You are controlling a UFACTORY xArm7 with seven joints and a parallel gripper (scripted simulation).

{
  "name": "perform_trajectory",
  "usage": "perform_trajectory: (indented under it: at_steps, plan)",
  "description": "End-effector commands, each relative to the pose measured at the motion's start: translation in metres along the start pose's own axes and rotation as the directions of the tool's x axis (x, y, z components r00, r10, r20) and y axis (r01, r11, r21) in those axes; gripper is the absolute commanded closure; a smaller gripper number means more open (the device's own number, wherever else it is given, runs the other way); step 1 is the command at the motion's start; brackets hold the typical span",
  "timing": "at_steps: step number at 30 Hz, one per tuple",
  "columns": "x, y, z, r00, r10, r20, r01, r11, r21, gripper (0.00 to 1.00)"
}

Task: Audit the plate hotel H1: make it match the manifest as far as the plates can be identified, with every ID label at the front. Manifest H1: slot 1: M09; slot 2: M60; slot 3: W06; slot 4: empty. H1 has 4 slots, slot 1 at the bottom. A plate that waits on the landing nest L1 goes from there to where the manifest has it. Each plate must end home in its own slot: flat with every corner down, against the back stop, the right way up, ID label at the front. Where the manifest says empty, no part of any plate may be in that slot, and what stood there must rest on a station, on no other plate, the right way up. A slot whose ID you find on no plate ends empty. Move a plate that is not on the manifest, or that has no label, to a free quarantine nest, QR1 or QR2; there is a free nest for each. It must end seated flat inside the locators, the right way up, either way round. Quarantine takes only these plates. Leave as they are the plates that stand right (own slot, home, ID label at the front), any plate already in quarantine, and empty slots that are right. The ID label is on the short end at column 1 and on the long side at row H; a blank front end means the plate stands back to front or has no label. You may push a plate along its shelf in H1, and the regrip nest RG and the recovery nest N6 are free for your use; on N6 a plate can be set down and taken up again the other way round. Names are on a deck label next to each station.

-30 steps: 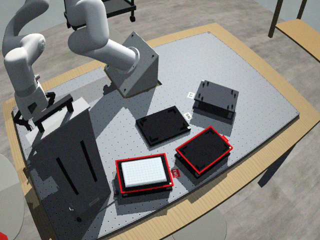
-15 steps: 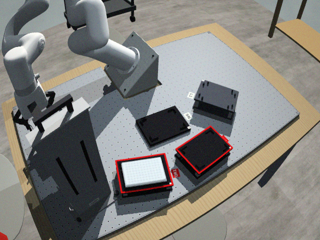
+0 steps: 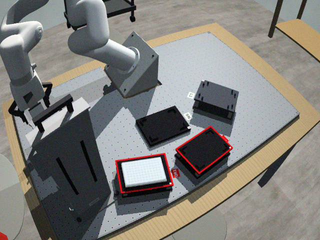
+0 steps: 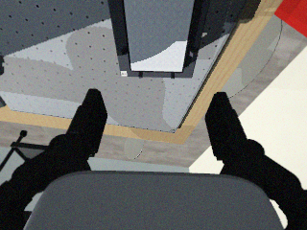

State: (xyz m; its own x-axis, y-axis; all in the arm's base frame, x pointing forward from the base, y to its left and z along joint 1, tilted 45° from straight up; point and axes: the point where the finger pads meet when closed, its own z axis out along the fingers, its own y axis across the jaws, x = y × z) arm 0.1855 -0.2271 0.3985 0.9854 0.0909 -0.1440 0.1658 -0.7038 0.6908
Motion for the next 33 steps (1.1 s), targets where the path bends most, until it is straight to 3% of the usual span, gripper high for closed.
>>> perform_trajectory:
  at_steps: [1, 33]
  plan:
    - [0.0, 0.001, -0.017, 1.0, 0.0, -0.002, 0.0, 1.0, -0.004, 0.0]
    - [0.0, 0.001, -0.11, 1.0, 0.0, -0.002, 0.0, 1.0, -0.003, 0.0]
